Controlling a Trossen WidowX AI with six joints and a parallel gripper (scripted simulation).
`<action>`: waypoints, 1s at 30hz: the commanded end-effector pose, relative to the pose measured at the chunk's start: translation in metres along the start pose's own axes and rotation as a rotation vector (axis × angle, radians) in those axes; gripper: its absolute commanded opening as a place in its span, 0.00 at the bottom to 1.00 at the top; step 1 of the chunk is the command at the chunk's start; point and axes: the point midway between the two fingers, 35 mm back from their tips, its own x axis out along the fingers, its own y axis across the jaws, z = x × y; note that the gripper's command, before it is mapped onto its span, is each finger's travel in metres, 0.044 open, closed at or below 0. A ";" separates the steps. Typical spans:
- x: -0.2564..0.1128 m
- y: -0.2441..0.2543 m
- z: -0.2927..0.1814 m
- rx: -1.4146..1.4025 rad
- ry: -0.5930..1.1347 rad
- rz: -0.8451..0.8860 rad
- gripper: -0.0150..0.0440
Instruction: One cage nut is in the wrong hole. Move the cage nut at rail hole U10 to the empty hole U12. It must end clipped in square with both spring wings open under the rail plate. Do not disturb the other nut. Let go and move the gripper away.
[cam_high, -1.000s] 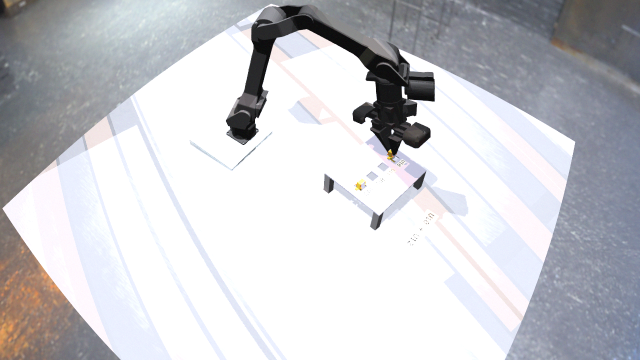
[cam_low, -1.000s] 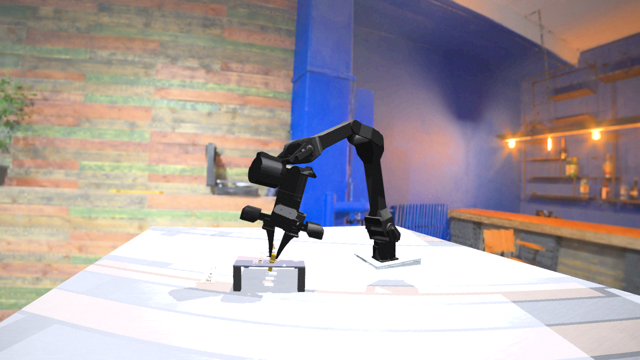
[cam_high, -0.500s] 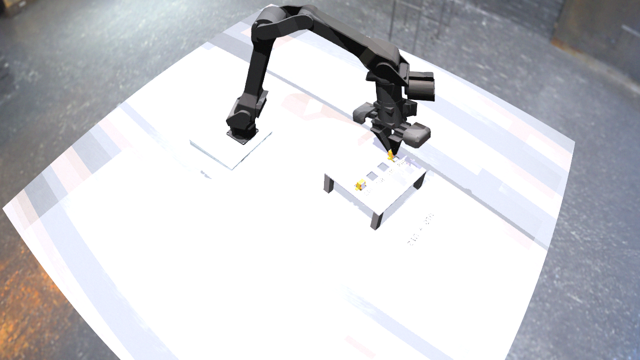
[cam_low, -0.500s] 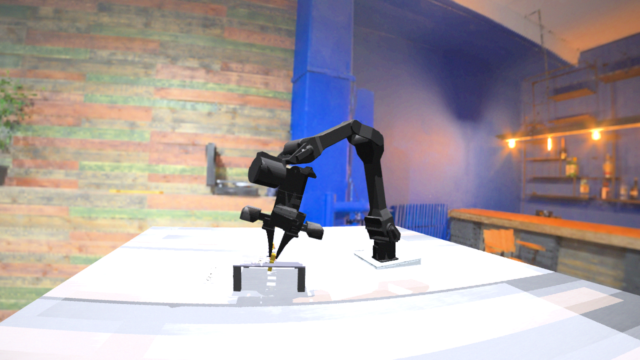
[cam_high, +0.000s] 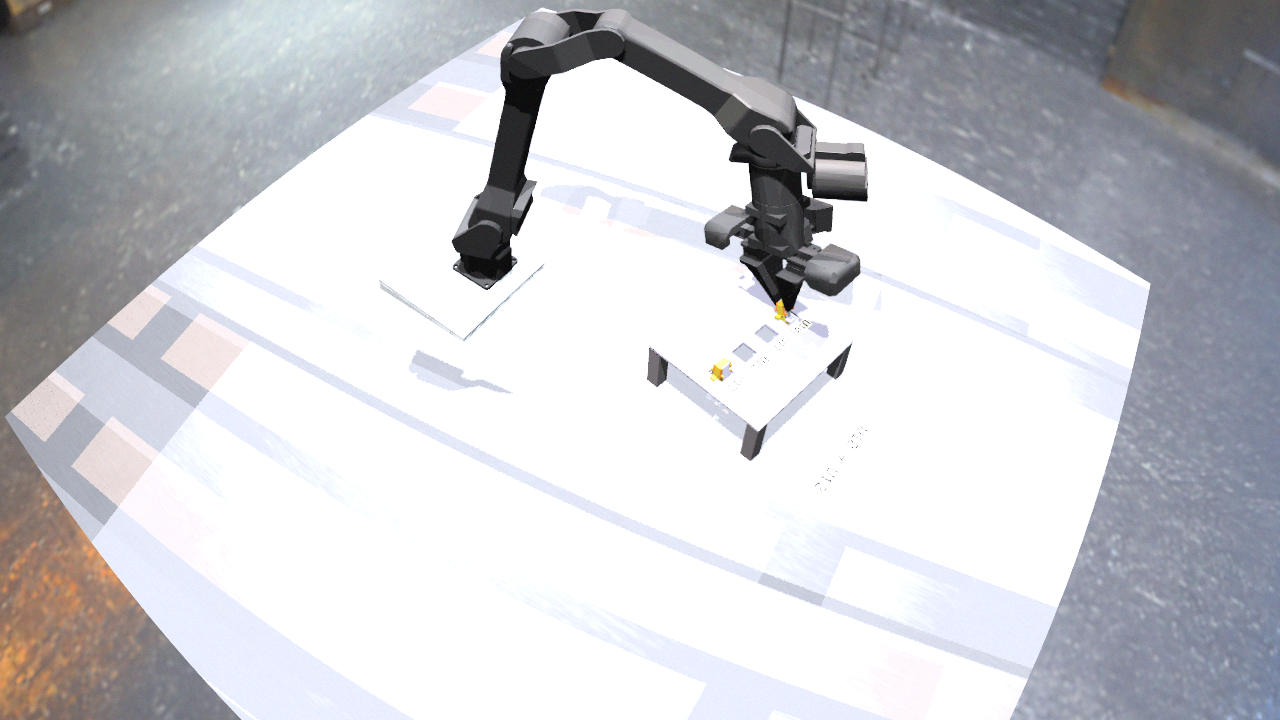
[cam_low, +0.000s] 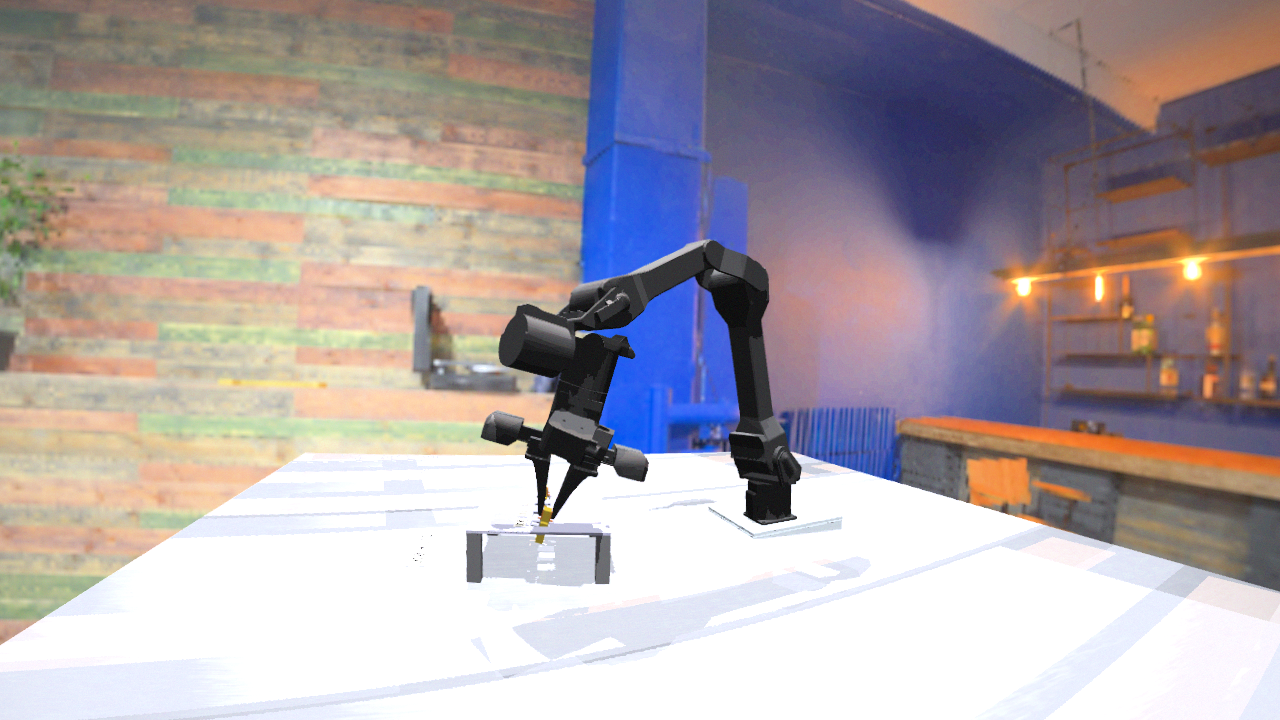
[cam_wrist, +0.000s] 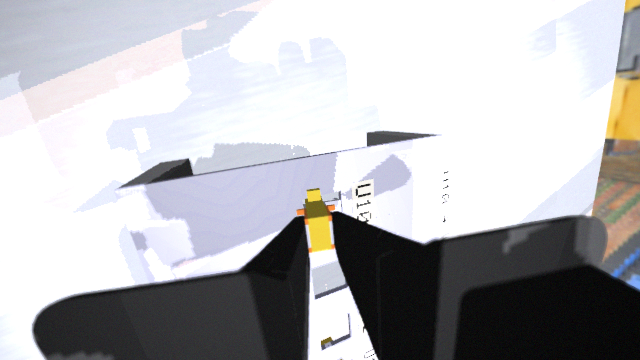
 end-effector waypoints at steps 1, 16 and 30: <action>-0.003 -0.001 0.000 0.007 -0.002 -0.012 0.31; -0.003 -0.001 0.000 0.007 -0.002 -0.023 0.31; -0.003 0.000 0.000 0.007 -0.002 -0.037 0.31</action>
